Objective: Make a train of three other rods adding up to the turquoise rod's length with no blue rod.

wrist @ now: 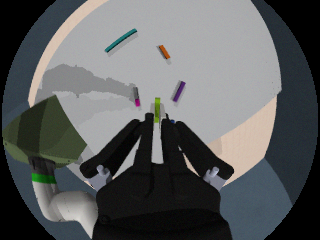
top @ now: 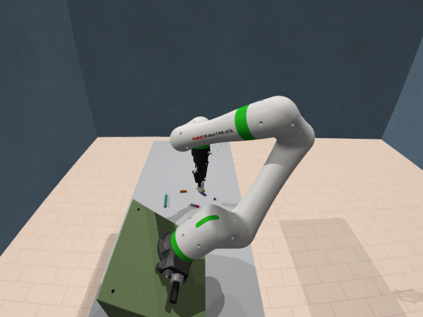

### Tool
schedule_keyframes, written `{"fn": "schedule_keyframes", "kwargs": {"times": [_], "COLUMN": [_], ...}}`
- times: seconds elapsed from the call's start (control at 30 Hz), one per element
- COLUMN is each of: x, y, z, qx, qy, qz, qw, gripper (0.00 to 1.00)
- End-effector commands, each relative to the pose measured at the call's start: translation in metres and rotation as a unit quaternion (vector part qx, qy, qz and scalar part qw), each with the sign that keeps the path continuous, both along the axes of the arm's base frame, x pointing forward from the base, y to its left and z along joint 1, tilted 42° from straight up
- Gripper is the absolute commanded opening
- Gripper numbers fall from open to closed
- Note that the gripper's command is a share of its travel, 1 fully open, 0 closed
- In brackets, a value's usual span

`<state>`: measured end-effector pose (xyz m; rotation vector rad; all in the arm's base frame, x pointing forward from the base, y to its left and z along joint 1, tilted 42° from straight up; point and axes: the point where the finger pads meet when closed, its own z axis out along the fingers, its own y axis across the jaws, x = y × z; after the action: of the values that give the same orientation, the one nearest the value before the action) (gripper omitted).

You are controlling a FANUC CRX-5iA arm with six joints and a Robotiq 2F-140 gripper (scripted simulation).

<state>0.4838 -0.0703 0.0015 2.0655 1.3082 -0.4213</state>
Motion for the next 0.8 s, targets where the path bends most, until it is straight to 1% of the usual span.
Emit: {"fn": "schedule_keyframes", "kwargs": {"times": [0.0,0.4,0.43,0.53,0.7,0.77], "x": [-0.001,-0.002,-0.003,-0.017,-0.032,-0.033], "y": [0.012,0.014,0.018,0.047,0.072,0.073], "z": [0.013,0.014,0.01,-0.017,-0.042,-0.042], "qx": [0.0,0.0,-0.001,-0.003,-0.007,-0.007], "qy": [0.0,0.001,0.005,0.033,0.059,0.06], "qz": [0.0,0.0,0.005,0.036,0.064,0.065], "qw": [1.0,1.0,1.0,0.999,0.996,0.996], "gripper": [0.03,0.03,0.03,0.03,0.03,0.03]}}
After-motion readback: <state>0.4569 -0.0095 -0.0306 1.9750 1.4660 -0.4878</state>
